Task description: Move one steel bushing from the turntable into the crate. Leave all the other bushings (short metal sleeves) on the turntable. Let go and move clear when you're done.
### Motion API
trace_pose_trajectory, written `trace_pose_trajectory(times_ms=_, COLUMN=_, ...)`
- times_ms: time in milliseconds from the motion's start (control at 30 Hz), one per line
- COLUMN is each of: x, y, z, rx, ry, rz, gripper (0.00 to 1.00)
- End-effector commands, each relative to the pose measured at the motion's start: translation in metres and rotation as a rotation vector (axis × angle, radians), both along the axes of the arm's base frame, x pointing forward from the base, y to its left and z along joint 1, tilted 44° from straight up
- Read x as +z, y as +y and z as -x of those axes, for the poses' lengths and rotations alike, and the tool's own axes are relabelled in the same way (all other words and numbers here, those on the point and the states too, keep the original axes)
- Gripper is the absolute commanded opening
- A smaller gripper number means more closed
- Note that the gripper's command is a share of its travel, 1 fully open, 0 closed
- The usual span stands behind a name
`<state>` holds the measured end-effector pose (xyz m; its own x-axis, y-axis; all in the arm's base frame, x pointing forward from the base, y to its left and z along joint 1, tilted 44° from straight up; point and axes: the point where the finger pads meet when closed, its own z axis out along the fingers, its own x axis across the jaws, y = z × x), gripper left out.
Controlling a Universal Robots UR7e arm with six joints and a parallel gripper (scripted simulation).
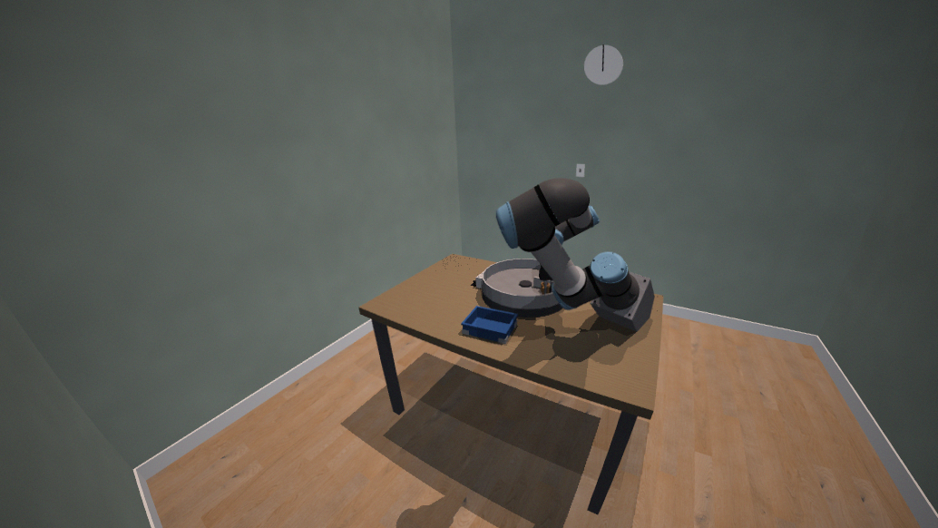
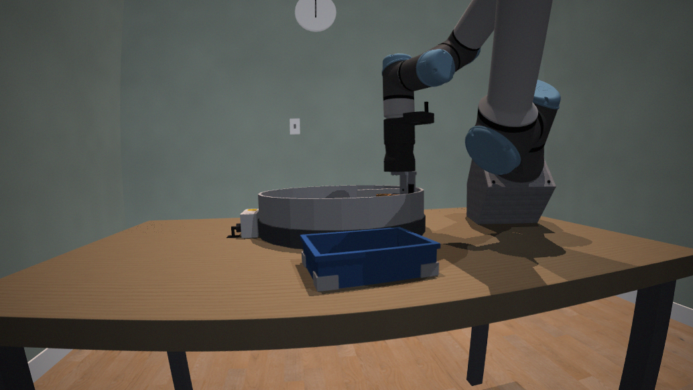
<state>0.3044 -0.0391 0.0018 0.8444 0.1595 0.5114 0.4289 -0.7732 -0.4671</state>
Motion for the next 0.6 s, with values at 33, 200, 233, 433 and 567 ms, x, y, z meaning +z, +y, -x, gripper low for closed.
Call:
trace_pose_trajectory(times_ms=33, x=-0.0022, y=0.0024, z=-0.0009, rx=0.000, ry=0.001, rz=-0.002, gripper=0.45)
trace_pose_trajectory(times_ms=200, x=-0.0022, y=0.0024, z=-0.0009, rx=0.000, ry=0.001, rz=-0.002, gripper=0.45)
trace_pose_trajectory(times_ms=233, x=-0.0023, y=0.0012, z=-0.0012, rx=-0.001, ry=-0.001, rz=0.001, gripper=0.45)
trace_pose_trajectory(times_ms=433, x=-0.0064, y=0.0048, z=-0.0028, rx=0.000, ry=0.000, rz=0.000, gripper=0.45)
trace_pose_trajectory(times_ms=567, x=-0.0064, y=0.0048, z=-0.0028, rx=0.000, ry=0.000, rz=0.000, gripper=0.45)
